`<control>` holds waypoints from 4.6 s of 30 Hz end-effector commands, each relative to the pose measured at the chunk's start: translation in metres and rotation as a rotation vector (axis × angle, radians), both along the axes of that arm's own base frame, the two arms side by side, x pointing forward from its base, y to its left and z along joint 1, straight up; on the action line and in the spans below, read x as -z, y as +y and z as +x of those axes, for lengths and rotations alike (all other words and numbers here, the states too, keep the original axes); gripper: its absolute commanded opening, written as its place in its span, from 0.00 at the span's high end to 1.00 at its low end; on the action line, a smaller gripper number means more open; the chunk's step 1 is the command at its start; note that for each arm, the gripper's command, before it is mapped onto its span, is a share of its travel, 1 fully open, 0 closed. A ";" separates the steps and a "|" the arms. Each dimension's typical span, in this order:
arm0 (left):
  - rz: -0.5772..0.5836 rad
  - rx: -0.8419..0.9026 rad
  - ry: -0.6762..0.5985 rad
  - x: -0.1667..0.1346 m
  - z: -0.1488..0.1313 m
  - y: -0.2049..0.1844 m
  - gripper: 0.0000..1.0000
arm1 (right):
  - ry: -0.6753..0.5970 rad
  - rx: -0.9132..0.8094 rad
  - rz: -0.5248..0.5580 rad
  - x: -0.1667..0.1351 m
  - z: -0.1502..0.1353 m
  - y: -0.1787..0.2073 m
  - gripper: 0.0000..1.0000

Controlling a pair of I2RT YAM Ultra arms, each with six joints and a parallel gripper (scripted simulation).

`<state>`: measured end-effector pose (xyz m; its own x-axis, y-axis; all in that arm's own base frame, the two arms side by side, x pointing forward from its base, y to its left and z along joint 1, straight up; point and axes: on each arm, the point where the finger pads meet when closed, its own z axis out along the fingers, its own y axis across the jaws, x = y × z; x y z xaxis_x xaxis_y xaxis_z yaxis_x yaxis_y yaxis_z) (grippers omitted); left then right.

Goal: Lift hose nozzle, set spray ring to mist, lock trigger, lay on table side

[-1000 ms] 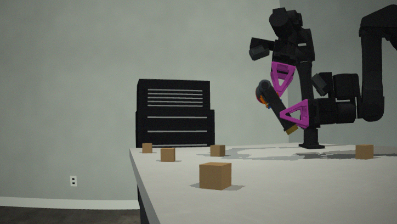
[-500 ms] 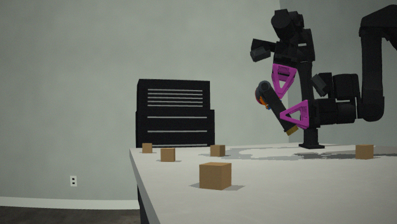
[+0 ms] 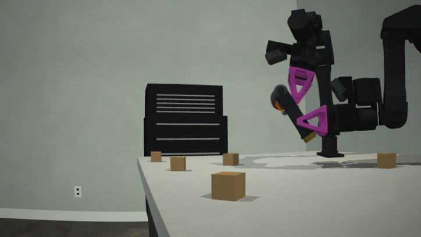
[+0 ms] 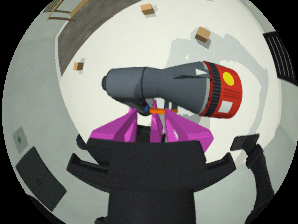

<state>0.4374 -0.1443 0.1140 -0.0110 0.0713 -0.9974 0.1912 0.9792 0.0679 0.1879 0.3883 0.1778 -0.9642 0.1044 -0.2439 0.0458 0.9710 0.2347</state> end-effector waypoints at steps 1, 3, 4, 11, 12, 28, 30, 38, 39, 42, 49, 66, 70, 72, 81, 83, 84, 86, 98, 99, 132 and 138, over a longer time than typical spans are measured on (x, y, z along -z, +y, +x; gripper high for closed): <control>-0.083 0.067 -0.190 -0.062 0.004 -0.019 0.65 | -0.050 -0.004 0.115 -0.030 0.008 0.018 0.62; -0.083 0.067 -0.190 -0.062 0.004 -0.019 0.65 | -0.050 -0.004 0.115 -0.030 0.008 0.018 0.62; -0.083 0.067 -0.190 -0.062 0.004 -0.019 0.65 | -0.050 -0.004 0.115 -0.030 0.008 0.018 0.62; -0.083 0.067 -0.190 -0.062 0.004 -0.019 0.65 | -0.050 -0.004 0.115 -0.030 0.008 0.018 0.62; -0.083 0.067 -0.190 -0.062 0.004 -0.019 0.65 | -0.056 -0.020 0.130 -0.041 0.000 0.019 0.62; -0.084 0.055 -0.193 -0.063 0.006 -0.013 0.65 | -0.028 -0.010 0.057 -0.057 -0.012 0.001 0.62; -0.084 0.055 -0.193 -0.063 0.006 -0.013 0.65 | -0.019 -0.007 0.033 -0.054 -0.012 0.000 0.62; -0.084 0.052 -0.193 -0.063 0.006 -0.013 0.65 | -0.019 -0.007 0.024 -0.073 -0.018 -0.008 0.62; -0.084 0.052 -0.193 -0.063 0.006 -0.013 0.65 | -0.019 -0.007 0.025 -0.076 -0.019 -0.009 0.62; -0.084 0.052 -0.193 -0.063 0.006 -0.013 0.65 | -0.029 0.008 0.052 -0.087 -0.015 -0.015 0.62; -0.084 0.052 -0.193 -0.063 0.006 -0.013 0.65 | -0.031 0.008 0.049 -0.097 -0.018 -0.020 0.62; -0.084 0.053 -0.193 -0.063 0.006 -0.013 0.65 | -0.028 0.009 0.032 -0.091 -0.016 -0.018 0.62; -0.084 0.052 -0.193 -0.063 0.006 -0.013 0.65 | -0.026 0.009 0.025 -0.089 -0.016 -0.018 0.62; -0.084 0.053 -0.193 -0.063 0.006 -0.013 0.65 | -0.024 0.010 0.018 -0.087 -0.016 -0.018 0.62; -0.084 0.053 -0.193 -0.063 0.006 -0.013 0.65 | -0.017 0.010 -0.003 -0.080 -0.017 -0.021 0.62; -0.084 0.053 -0.193 -0.063 0.006 -0.013 0.65 | -0.043 0.024 0.039 -0.088 -0.005 -0.024 0.62; -0.084 0.052 -0.193 -0.063 0.006 -0.013 0.65 | -0.058 0.013 0.066 -0.095 -0.003 -0.022 0.62; -0.084 0.052 -0.193 -0.063 0.006 -0.013 0.65 | -0.077 -0.002 0.091 -0.097 0.008 -0.020 0.62; -0.084 0.053 -0.193 -0.063 0.006 -0.013 0.65 | -0.211 -0.036 0.219 -0.120 0.069 -0.039 0.62; -0.084 0.053 -0.193 -0.063 0.006 -0.013 0.65 | -0.227 -0.036 0.227 -0.122 0.076 -0.043 0.62; -0.084 0.053 -0.193 -0.063 0.006 -0.013 0.65 | -0.829 0.009 0.238 -0.196 0.199 -0.201 0.62; -0.084 0.052 -0.193 -0.063 0.006 -0.013 0.65 | -0.970 0.020 0.178 -0.212 0.208 -0.241 0.62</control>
<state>0.4353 -0.1538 0.1184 0.0084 0.0643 -0.9979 0.2398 0.9687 0.0644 0.3894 0.1605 0.3461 -0.5179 0.2308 -0.8237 -0.1452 0.9253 0.3505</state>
